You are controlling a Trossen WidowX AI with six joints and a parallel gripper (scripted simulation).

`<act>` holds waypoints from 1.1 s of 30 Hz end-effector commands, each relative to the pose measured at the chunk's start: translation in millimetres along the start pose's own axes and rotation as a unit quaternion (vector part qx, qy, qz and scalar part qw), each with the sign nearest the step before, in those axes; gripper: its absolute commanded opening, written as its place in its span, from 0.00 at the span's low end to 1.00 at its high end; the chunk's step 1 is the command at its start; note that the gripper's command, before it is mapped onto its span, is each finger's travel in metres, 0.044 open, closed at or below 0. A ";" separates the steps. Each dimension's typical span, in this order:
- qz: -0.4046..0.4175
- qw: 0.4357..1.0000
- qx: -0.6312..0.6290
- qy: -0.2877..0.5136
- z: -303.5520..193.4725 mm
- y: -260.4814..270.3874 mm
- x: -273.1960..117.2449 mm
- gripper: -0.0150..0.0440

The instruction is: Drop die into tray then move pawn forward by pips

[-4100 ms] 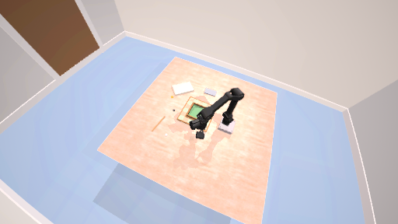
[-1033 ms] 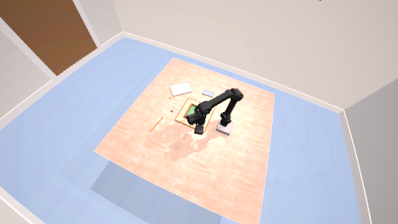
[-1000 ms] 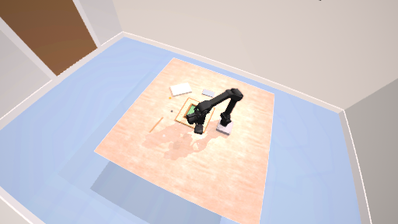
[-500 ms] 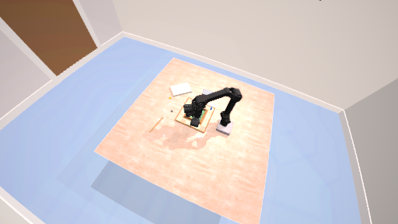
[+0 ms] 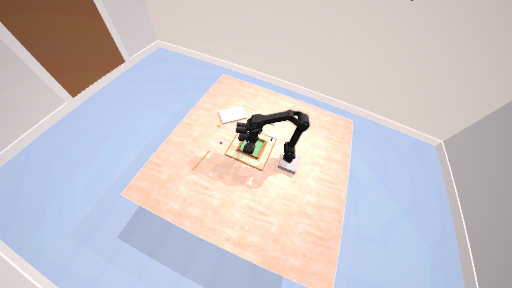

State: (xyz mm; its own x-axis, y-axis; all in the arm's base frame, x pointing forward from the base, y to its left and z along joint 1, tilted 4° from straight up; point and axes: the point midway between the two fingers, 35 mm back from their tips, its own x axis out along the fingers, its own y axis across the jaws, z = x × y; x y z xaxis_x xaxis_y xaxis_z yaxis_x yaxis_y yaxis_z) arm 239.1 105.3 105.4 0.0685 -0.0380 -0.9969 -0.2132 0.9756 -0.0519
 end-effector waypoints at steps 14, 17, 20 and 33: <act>-0.001 1.000 0.029 -0.006 11.6 -61.5 10.6 0.25; -0.003 0.999 0.027 -0.045 12.5 -60.8 12.1 0.25; -0.006 0.995 0.026 -0.096 13.6 -59.8 13.5 0.25; -0.010 0.950 0.024 -0.312 17.4 -58.6 15.9 0.25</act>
State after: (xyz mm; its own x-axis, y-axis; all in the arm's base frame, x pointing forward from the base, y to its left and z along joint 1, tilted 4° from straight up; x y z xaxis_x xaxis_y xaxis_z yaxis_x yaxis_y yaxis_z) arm 270.3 52.0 94.1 0.5394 0.0478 -0.8407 -0.1621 0.9856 -0.0480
